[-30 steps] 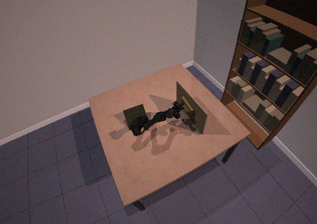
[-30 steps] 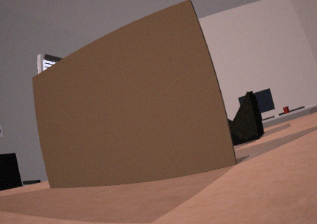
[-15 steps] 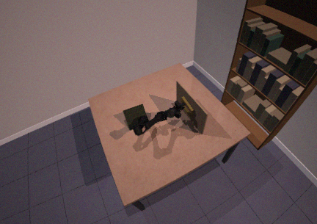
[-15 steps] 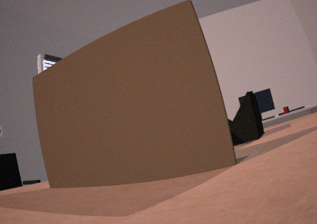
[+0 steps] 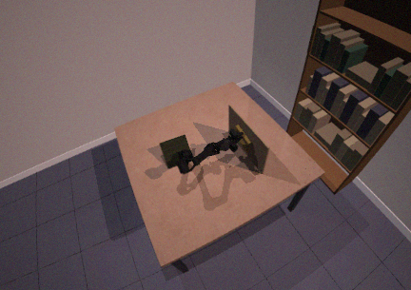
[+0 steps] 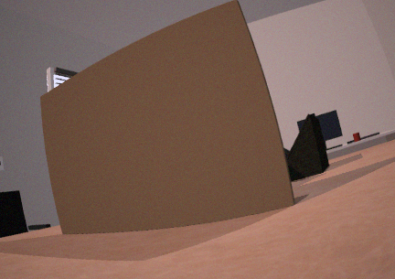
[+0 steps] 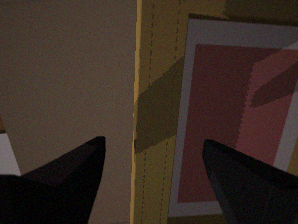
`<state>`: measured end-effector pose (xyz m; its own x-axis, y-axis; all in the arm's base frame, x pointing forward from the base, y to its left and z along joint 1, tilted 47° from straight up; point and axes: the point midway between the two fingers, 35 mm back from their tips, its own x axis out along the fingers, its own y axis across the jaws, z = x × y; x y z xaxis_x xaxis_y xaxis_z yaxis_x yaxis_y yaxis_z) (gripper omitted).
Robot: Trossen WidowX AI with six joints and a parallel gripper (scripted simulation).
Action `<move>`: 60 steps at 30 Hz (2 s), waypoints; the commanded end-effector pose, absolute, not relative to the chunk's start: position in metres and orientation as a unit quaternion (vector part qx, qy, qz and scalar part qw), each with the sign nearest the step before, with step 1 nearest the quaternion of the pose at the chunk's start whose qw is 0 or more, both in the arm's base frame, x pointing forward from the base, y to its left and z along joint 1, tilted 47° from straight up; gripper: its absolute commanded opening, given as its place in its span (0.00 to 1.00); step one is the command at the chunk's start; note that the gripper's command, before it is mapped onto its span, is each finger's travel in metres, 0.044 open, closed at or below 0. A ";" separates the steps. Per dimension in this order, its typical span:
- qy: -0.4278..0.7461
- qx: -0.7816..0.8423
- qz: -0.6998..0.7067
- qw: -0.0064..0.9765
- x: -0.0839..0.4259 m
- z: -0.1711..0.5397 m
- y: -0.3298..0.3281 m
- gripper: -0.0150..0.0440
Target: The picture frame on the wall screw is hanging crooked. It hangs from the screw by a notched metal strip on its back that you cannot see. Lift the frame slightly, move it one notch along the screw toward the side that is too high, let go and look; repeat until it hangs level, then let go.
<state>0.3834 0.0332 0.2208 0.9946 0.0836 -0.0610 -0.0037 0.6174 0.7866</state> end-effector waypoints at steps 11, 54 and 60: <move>0.044 0.434 0.027 0.899 0.390 0.222 0.034 0.69; 0.044 0.434 0.027 0.899 0.390 0.222 0.034 0.25; 0.044 0.434 0.027 0.899 0.390 0.223 0.035 0.25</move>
<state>0.3902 0.0344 0.2223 0.9947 0.0853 -0.0567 -0.0081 0.6172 0.7867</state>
